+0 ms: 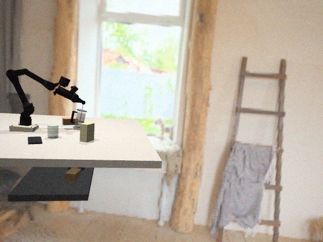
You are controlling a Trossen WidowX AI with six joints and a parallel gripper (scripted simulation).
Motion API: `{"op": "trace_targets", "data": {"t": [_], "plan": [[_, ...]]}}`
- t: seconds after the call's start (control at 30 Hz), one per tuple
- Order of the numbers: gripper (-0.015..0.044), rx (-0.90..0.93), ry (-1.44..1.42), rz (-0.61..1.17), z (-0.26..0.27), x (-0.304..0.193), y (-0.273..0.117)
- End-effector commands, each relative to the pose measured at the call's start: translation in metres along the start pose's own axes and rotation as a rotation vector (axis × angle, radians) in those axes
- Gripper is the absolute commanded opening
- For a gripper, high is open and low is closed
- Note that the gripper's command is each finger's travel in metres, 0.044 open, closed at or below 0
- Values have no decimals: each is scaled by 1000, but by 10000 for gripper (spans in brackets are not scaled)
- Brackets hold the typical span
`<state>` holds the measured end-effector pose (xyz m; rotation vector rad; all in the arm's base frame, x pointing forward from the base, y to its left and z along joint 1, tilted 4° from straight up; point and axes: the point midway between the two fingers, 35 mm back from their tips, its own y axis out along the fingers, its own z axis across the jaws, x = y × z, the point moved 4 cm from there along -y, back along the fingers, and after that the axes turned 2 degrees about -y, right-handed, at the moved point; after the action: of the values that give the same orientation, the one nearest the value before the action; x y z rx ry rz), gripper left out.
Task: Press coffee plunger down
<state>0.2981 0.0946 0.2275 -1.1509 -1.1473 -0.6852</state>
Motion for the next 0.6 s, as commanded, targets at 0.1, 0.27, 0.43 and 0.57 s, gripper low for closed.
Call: {"op": "trace_targets", "data": {"t": [0.1,0.27,0.43,0.57], "plan": [[121,3,11,89,1,-23,10],[121,3,11,89,1,-23,11],[121,3,11,89,1,-22,11],[121,3,11,89,1,-21,12]]}}
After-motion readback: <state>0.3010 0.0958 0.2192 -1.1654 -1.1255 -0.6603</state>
